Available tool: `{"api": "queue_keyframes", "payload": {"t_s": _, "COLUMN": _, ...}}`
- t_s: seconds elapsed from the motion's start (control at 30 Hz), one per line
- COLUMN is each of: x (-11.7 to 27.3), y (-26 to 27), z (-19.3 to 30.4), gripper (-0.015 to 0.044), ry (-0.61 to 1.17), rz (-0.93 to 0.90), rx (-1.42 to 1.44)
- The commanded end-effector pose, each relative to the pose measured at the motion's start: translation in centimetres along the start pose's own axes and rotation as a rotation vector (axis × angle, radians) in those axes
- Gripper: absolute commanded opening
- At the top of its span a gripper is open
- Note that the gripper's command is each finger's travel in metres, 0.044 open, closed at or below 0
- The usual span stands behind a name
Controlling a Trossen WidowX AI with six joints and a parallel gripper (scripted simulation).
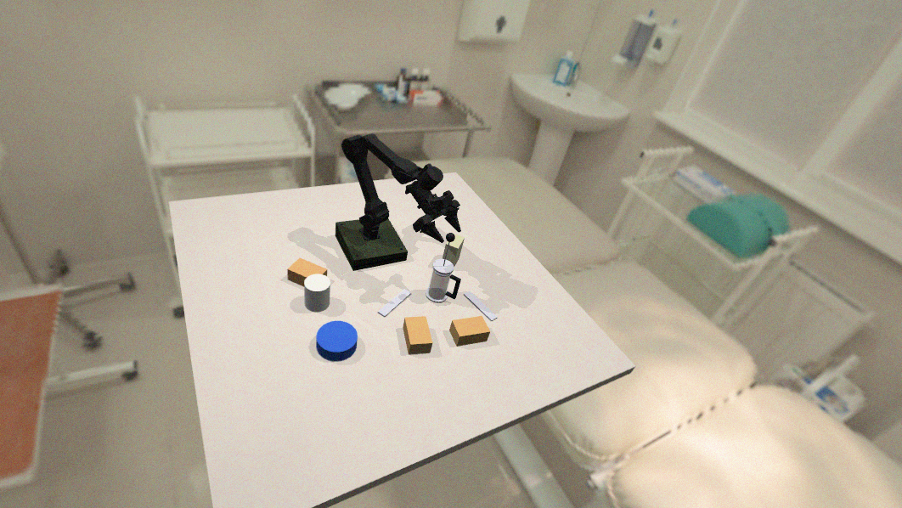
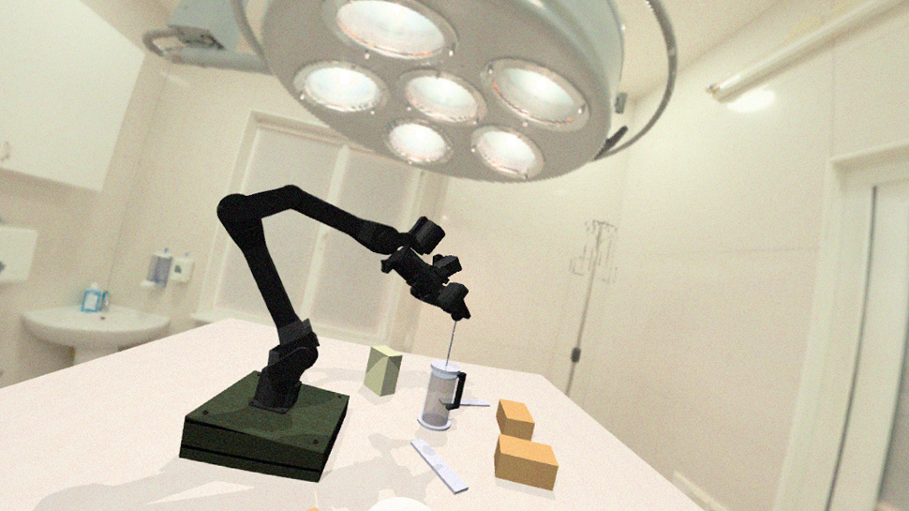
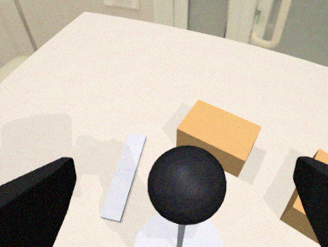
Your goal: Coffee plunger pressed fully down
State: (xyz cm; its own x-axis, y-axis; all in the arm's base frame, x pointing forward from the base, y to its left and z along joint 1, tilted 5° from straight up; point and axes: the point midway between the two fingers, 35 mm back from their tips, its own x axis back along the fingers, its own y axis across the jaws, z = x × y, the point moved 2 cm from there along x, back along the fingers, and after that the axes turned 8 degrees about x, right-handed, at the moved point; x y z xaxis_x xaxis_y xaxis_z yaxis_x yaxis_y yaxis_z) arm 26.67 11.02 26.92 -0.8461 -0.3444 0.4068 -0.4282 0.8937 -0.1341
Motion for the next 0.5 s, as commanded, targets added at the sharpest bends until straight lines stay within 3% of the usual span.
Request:
{"api": "queue_keyframes", "payload": {"t_s": 0.0, "x": -0.38, "y": -0.01, "z": 0.14, "gripper": 0.0361, "ry": 0.005, "rz": 0.001, "rx": -0.004}}
{"api": "queue_keyframes", "payload": {"t_s": 0.3, "x": -0.38, "y": -0.01, "z": 0.14, "gripper": 0.0125, "ry": 0.005, "rz": 0.001, "rx": -0.004}}
{"api": "queue_keyframes", "payload": {"t_s": 0.47, "x": -0.38, "y": -0.01, "z": 0.14, "gripper": 0.0119, "ry": 0.005, "rz": 0.001, "rx": -0.004}}
